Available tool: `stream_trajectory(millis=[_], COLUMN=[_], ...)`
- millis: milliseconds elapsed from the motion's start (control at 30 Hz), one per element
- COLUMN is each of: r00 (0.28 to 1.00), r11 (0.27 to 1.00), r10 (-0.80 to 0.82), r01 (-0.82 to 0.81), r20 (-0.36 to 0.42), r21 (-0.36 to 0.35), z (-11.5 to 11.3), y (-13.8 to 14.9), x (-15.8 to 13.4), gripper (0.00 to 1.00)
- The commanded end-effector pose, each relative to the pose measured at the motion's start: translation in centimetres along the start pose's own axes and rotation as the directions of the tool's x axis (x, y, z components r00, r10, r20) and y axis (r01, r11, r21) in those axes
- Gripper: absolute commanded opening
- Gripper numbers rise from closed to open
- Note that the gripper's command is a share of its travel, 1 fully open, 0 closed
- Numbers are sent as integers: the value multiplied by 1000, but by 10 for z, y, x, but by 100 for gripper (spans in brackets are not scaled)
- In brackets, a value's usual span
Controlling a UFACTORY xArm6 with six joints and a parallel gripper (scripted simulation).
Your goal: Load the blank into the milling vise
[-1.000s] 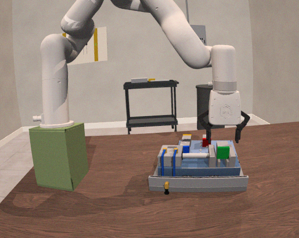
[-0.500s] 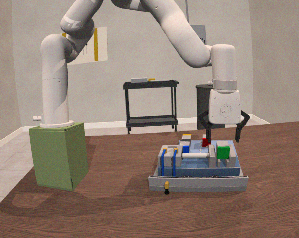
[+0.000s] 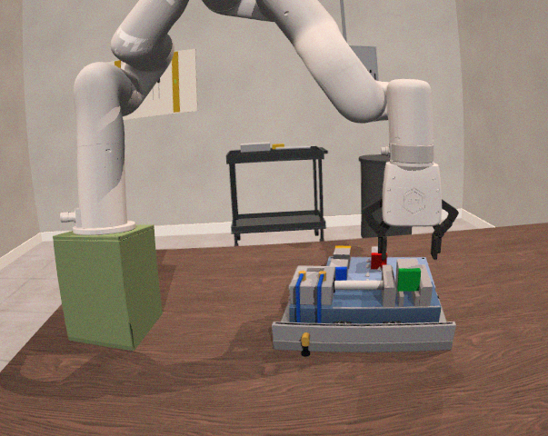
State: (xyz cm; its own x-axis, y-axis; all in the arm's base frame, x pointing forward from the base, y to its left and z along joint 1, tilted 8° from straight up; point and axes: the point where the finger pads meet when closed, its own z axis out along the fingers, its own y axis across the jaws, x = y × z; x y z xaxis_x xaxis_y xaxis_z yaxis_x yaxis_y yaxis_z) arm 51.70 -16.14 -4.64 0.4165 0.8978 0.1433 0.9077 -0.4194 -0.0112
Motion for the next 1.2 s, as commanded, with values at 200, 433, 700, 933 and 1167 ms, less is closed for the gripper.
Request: stream_trajectory(millis=[200, 433, 700, 933, 1167], r00=[1000, 1000, 1000, 1000, 1000], r11=[1000, 1000, 1000, 1000, 1000], r10=[0, 0, 0, 0, 0], r01=[0, 0, 0, 0, 0], r20=[0, 0, 0, 0, 0], r21=[-5, -5, -5, -6, -5], z=[-5, -23, -65, -69, -95], y=[2, 2, 2, 2, 2], x=[0, 0, 0, 0, 0], gripper=[100, 100, 100, 100, 100])
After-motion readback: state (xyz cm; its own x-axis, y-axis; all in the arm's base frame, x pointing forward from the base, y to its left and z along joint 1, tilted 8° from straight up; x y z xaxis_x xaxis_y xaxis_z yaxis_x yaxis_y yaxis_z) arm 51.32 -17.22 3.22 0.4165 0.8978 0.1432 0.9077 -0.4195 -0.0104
